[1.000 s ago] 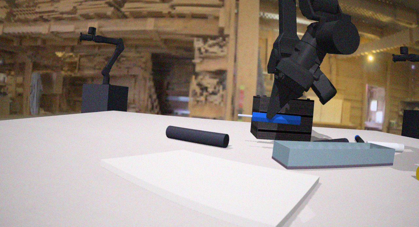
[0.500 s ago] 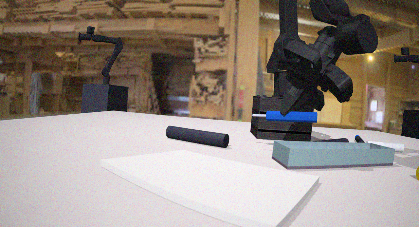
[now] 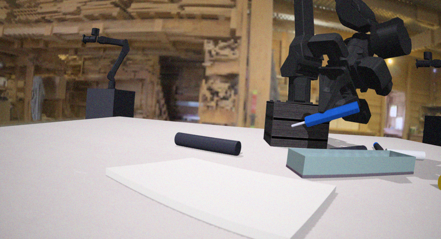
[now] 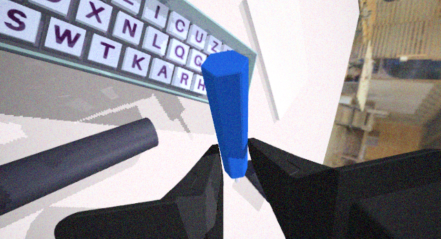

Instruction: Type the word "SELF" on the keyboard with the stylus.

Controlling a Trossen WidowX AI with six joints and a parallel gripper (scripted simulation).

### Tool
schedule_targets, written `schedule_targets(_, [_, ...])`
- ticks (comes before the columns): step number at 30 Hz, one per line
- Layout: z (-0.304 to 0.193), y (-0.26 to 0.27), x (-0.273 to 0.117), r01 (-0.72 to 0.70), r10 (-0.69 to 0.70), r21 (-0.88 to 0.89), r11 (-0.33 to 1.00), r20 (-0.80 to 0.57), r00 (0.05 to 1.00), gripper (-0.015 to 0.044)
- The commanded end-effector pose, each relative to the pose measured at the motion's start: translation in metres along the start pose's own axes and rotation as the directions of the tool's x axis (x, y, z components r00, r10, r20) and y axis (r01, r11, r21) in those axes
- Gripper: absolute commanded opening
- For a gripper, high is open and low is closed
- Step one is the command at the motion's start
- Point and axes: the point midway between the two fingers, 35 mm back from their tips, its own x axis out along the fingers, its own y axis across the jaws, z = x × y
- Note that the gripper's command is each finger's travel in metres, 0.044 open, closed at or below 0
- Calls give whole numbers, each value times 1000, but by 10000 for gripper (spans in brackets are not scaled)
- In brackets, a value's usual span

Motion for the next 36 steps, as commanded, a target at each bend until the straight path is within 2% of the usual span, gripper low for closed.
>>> schedule_targets(1, [10,2,-7,34,-43,146,989,59,997,0])
schedule_targets(11, [32,8,-28,18,-120,455,890,195,973,0])
schedule_targets(21, [51,17,-52,-111,-182,704,701,327,927,0])
schedule_targets(33, [67,28,-84,-363,-238,847,388,472,849,0])
schedule_targets(36, [67,29,-85,-378,-241,849,368,480,844,0])
